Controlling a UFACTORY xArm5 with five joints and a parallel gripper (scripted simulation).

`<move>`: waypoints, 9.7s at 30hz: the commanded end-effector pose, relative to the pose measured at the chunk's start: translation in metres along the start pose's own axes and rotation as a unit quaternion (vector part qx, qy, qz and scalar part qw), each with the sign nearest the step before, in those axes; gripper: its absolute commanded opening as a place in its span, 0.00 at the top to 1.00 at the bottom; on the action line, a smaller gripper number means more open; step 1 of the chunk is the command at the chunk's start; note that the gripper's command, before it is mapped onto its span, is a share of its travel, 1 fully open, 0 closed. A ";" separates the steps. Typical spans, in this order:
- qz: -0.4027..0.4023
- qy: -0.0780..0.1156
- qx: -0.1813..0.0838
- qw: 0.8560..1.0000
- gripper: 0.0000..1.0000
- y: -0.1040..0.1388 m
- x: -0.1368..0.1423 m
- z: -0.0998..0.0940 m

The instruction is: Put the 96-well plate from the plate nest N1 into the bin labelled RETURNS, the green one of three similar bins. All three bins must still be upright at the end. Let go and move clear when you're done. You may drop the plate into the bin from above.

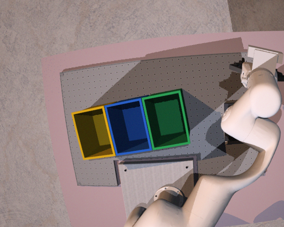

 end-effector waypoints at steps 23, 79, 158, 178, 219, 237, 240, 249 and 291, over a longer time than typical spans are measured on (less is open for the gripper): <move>-0.039 -0.034 -0.017 0.999 0.00 0.000 -0.102 -0.017; -0.152 -0.089 -0.091 0.980 0.00 0.062 -0.288 -0.053; -0.101 -0.082 -0.128 0.983 0.00 0.175 -0.110 -0.031; -0.102 -0.082 -0.130 0.983 0.00 0.199 -0.024 -0.018; -0.102 -0.082 -0.131 0.983 0.00 0.212 0.000 0.007; -0.102 -0.082 -0.131 0.983 0.00 0.219 -0.004 0.033; -0.102 -0.082 -0.131 0.983 0.00 0.221 -0.005 0.038; -0.102 -0.082 -0.131 0.983 0.00 0.225 -0.007 0.052; -0.102 -0.082 -0.131 0.983 0.00 0.241 -0.016 0.109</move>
Point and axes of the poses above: the point where the finger pads meet when closed, its own z axis out along the fingers, its own x axis across the jaws, y = z × x, the point moved 7 cm from there along -z, back along the fingers, and after that the axes turned 7 degrees about -z, right-handed, at the moved point
